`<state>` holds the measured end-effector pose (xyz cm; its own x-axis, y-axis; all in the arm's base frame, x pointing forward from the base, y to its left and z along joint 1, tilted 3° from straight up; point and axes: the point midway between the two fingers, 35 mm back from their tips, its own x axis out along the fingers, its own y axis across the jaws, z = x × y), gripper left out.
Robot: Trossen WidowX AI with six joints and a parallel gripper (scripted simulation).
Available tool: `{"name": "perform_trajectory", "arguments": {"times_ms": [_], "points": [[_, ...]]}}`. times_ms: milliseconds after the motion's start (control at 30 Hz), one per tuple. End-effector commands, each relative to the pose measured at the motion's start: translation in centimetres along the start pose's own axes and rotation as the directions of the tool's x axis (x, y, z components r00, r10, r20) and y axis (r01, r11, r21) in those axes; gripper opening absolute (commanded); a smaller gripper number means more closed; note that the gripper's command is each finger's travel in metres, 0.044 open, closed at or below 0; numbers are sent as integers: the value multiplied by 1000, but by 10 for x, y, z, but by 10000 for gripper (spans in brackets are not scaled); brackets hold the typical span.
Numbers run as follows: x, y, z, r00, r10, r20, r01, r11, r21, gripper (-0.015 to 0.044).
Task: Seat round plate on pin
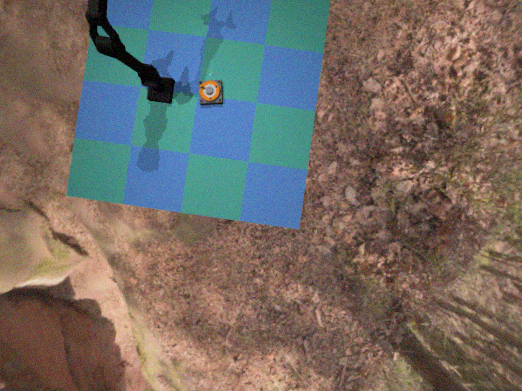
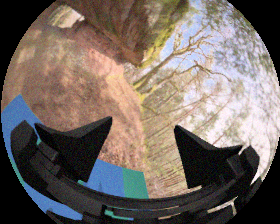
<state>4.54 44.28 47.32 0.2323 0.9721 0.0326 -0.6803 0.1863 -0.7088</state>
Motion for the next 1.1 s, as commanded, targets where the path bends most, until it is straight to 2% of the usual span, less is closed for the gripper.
{"name": "perform_trajectory", "arguments": {"times_ms": [0,233,300,467,567,767,833,1033,1067], "points": [[0,-1,-4,1000,1,-10,-1,1000,4,374],[-6,-19,-136,938,37,-344,19,987,159,190],[-9,-21,-153,922,42,-386,29,984,178,138],[-45,-29,-249,784,85,-615,128,947,294,6],[-62,-31,-280,723,105,-682,177,927,330,0],[-141,-27,-371,475,207,-855,399,816,419,0],[-152,-26,-380,442,222,-869,430,798,423,0],[-252,-3,-436,177,385,-906,693,604,392,0],[-255,-2,-438,170,390,-905,701,598,389,0]]}}
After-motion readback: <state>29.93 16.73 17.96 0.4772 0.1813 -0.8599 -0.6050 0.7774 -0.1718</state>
